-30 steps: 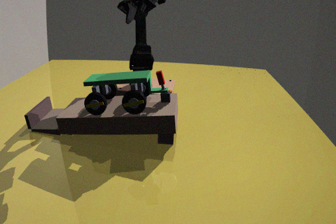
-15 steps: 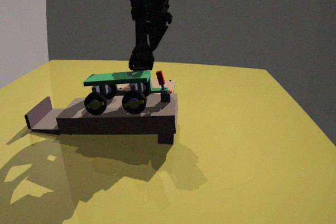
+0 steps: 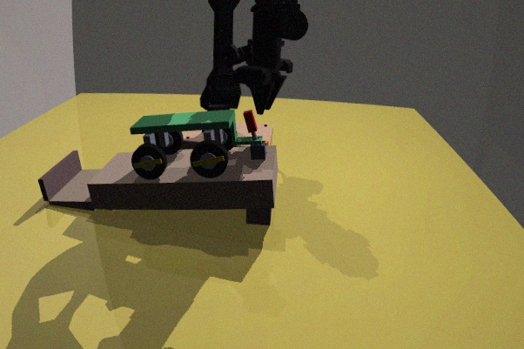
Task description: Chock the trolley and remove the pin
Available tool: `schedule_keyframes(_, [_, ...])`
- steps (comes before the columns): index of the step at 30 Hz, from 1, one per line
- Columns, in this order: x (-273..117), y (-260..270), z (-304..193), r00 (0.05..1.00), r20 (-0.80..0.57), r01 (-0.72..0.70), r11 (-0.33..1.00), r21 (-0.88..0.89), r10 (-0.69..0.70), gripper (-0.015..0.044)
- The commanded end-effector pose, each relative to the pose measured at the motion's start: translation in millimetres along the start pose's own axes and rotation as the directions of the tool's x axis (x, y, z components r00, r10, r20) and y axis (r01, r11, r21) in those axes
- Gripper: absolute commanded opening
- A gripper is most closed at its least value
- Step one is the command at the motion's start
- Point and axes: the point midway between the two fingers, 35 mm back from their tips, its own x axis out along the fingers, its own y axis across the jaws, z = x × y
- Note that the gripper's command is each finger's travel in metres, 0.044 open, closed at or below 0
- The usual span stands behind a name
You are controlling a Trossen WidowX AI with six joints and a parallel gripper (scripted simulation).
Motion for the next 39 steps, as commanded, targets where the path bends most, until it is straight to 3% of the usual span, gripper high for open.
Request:
schedule_keyframes(1, [4.3,-3.1,-2.3,1.000,-0.001,0.024,0.999,0.041,-0.024,0.0190])
schedule_keyframes(19, [48.7,-4.2,-2.4,1.000,-0.001,0.024,0.999,0.041,-0.024,0.0190])
schedule_keyframes(39, [73.0,-4.6,-2.6,1.000,-0.001,0.024,0.999,0.041,-0.024,0.0190])
